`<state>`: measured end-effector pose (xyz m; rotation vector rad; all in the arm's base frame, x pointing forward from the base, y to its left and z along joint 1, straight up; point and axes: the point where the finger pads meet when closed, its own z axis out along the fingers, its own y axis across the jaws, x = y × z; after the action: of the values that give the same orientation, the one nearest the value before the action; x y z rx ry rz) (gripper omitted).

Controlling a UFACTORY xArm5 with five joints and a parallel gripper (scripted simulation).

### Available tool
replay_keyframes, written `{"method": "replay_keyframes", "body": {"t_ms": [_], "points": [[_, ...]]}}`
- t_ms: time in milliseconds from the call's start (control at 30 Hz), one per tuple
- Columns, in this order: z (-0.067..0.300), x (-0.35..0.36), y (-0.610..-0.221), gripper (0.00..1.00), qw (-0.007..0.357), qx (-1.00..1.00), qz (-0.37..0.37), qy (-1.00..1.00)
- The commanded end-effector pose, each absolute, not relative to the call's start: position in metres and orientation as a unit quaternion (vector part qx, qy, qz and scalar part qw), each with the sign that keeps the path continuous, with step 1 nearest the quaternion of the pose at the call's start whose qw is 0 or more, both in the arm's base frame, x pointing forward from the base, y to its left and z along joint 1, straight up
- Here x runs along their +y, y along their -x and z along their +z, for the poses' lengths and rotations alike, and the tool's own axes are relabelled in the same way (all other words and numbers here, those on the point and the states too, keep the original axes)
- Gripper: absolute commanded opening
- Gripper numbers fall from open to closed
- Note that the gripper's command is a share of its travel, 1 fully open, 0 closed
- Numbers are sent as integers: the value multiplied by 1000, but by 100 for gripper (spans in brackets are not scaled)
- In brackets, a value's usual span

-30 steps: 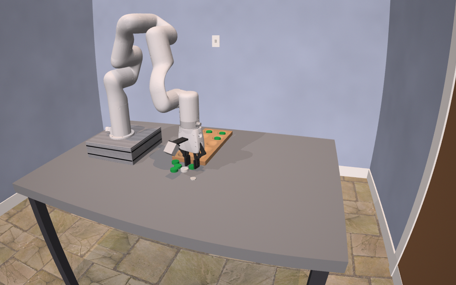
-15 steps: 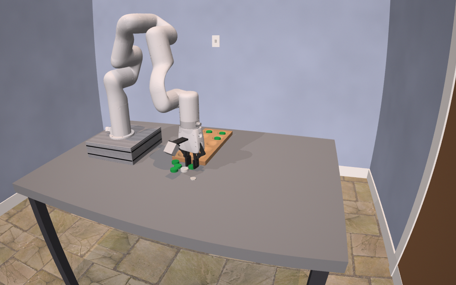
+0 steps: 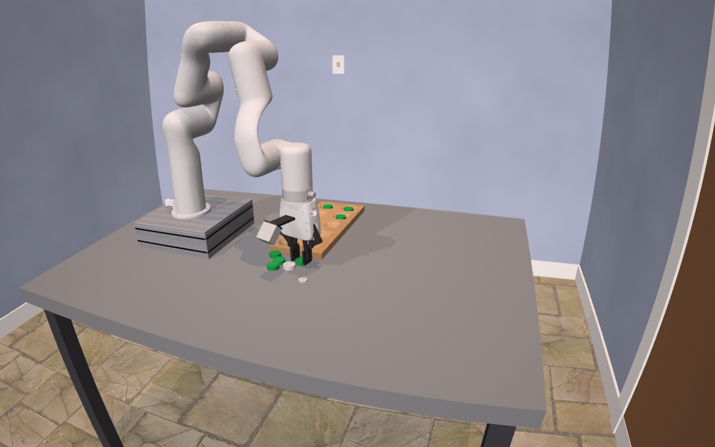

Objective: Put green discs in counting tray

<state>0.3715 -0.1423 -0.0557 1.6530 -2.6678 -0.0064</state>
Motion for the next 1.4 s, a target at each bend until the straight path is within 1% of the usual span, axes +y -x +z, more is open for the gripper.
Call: {"method": "replay_keyframes", "body": {"t_ms": [0,167,333,533,767,867,1100,1167,1200,1367], "points": [[-55,-143,-373,0,1,-850,-1,-527],[-49,-143,-373,0,1,-850,-1,-527],[-5,-143,-373,0,1,-850,-1,-527],[35,-143,-374,0,1,-850,-1,-527],[45,-141,-374,0,1,-850,-1,-527],[47,-104,-392,0,1,-850,-1,-527],[50,-61,-408,0,1,-850,-1,-527],[50,-61,-408,0,1,-850,-1,-527],[51,-40,-414,0,1,-850,-1,-527],[53,-7,-421,0,2,-850,-1,-527]]}}
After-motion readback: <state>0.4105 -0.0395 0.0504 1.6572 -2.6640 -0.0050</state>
